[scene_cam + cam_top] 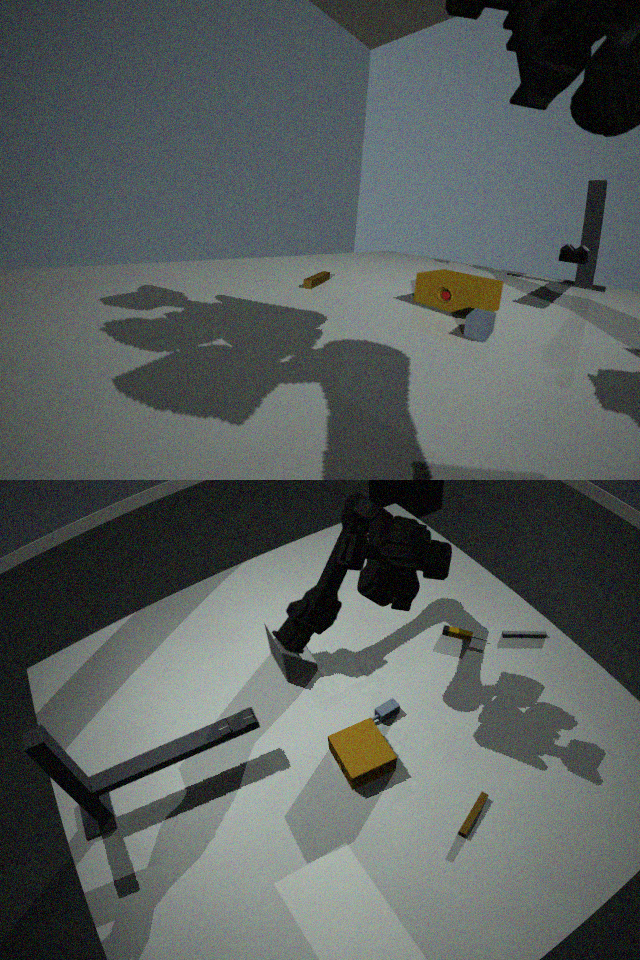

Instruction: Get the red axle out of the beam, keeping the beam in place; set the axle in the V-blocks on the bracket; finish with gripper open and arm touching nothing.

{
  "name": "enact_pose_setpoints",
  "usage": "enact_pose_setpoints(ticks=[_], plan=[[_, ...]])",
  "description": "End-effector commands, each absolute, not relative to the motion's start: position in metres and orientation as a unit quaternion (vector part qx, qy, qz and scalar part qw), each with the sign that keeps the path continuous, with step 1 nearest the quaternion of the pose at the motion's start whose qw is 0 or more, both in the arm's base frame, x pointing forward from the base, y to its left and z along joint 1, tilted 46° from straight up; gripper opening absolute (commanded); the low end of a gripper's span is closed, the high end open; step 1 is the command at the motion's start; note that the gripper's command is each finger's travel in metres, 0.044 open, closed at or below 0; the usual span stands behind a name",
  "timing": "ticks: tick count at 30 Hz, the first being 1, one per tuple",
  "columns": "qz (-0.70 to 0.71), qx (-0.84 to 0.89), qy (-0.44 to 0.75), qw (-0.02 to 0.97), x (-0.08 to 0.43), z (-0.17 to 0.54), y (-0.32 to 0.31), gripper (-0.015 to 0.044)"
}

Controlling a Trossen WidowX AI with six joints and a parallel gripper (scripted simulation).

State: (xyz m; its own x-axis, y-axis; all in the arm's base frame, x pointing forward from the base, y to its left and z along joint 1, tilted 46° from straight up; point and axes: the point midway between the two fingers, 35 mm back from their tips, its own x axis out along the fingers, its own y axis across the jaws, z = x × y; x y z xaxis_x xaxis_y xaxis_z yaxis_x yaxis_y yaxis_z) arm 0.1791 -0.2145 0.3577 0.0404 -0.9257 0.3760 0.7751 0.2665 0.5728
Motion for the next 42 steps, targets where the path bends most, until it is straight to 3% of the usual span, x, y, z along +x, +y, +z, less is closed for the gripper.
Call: enact_pose_setpoints(ticks=[1,6,10,17,23,32,42], plan=[[-0.596,0.107,-0.353,0.713,0.179,0.358,-0.215,0.0426],[-0.594,0.106,-0.349,0.717,0.180,0.364,-0.222,0.0440],[-0.559,0.099,-0.294,0.769,0.216,0.354,-0.227,0.0440],[-0.440,0.148,-0.085,0.882,0.305,0.285,-0.223,0.0440],[-0.341,0.269,0.123,0.892,0.341,0.201,-0.191,0.0440],[-0.257,0.482,0.392,0.740,0.318,0.116,-0.111,0.0440],[-0.243,0.673,0.576,0.395,0.260,0.117,-0.020,0.0440]])
